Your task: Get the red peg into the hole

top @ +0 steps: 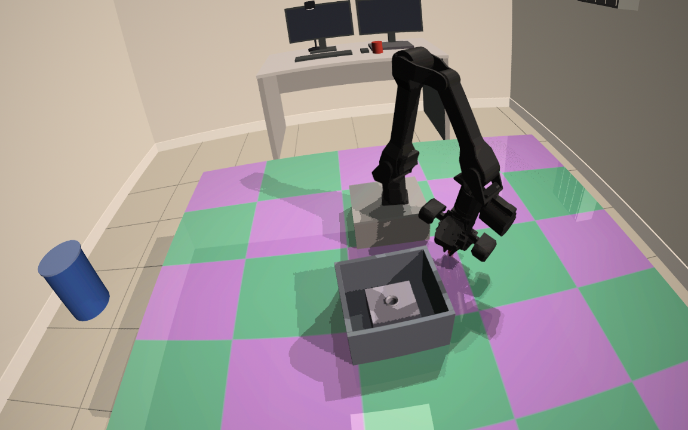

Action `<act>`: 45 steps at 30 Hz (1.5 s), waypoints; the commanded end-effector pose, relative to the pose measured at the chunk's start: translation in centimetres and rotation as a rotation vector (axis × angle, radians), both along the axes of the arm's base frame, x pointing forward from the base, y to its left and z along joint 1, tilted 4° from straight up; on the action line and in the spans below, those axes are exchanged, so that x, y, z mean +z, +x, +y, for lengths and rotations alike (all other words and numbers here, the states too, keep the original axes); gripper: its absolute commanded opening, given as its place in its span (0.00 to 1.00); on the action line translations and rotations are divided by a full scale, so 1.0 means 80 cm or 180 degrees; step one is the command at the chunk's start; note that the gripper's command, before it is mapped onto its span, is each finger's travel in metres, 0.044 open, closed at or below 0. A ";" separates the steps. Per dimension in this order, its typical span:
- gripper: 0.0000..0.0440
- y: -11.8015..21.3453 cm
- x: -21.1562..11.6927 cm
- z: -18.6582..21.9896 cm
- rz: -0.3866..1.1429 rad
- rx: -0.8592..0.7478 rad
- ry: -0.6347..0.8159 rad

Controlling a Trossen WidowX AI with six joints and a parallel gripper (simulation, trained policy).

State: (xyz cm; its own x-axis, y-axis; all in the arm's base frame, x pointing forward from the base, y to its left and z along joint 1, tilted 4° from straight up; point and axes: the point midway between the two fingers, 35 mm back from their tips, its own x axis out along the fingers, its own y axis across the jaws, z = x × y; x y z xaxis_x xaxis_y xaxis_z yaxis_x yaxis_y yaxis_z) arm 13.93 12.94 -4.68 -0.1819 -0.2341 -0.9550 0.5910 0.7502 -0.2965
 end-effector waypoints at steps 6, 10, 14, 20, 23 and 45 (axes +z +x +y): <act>0.00 0.021 0.026 0.008 -0.0155 0.0076 -0.0033; 0.00 0.032 0.045 0.010 -0.0241 0.0081 -0.0045; 0.00 0.042 0.065 0.009 -0.0316 0.0081 -0.0073; 0.00 0.060 0.095 0.006 -0.0436 0.0027 -0.0115; 0.00 0.070 0.109 0.003 -0.0503 -0.0033 -0.0132; 0.00 0.164 0.161 -0.067 -0.0923 -0.0681 -0.0252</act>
